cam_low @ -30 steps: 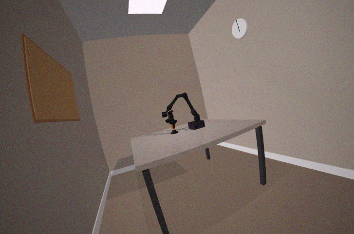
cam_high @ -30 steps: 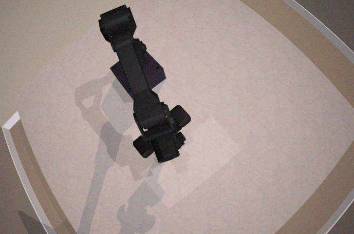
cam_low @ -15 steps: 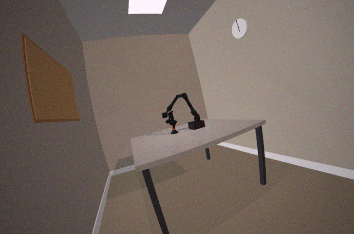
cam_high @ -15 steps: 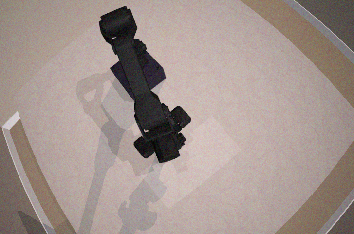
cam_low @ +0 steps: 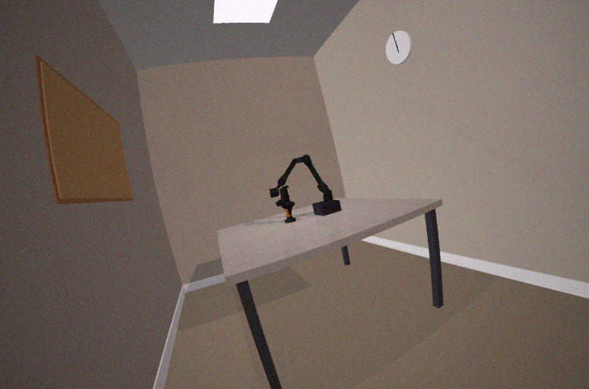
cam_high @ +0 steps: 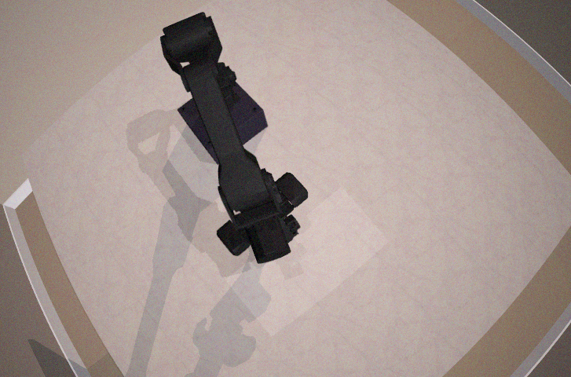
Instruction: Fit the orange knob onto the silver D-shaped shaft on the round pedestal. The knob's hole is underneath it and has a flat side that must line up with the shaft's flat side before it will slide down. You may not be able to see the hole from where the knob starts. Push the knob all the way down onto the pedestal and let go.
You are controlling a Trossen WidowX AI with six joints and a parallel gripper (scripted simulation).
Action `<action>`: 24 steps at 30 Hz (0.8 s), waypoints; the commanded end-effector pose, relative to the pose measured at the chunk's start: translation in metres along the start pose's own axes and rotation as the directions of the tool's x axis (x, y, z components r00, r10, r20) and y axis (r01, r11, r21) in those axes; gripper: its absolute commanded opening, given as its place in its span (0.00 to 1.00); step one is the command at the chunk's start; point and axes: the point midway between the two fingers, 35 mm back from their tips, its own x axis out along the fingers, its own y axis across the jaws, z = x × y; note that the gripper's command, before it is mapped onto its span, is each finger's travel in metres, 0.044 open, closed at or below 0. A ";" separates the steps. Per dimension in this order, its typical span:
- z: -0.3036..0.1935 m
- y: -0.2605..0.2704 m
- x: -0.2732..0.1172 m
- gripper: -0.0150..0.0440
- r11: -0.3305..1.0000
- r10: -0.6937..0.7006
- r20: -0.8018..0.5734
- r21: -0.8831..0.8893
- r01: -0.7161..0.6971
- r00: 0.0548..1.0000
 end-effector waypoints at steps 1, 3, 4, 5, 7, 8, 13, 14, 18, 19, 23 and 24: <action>0.000 0.000 -0.001 0.30 1.000 0.000 0.000 0.000 0.000 1.000; 0.000 0.000 -0.001 0.39 1.000 0.000 0.000 0.000 0.000 1.000; 0.000 0.000 -0.001 0.43 1.000 0.000 0.000 0.000 0.000 1.000; 0.000 0.000 -0.001 0.48 1.000 0.000 0.000 0.000 0.000 1.000; 0.000 0.000 -0.001 0.57 1.000 0.000 0.000 0.000 0.000 1.000; 0.000 0.000 -0.001 0.61 1.000 0.000 0.000 0.000 0.000 1.000; 0.000 0.000 -0.001 0.83 1.000 0.000 0.000 0.000 0.000 1.000; 0.000 0.000 -0.001 0.88 1.000 0.000 0.000 0.000 0.000 1.000; 0.000 0.000 -0.001 1.00 1.000 0.000 0.000 0.000 0.000 1.000; 0.000 0.000 -0.001 1.00 1.000 0.000 0.000 0.000 0.000 1.000; 0.000 0.000 -0.001 1.00 1.000 0.000 0.000 0.000 0.000 1.000; 0.000 0.000 -0.001 1.00 1.000 0.000 0.000 0.000 0.000 1.000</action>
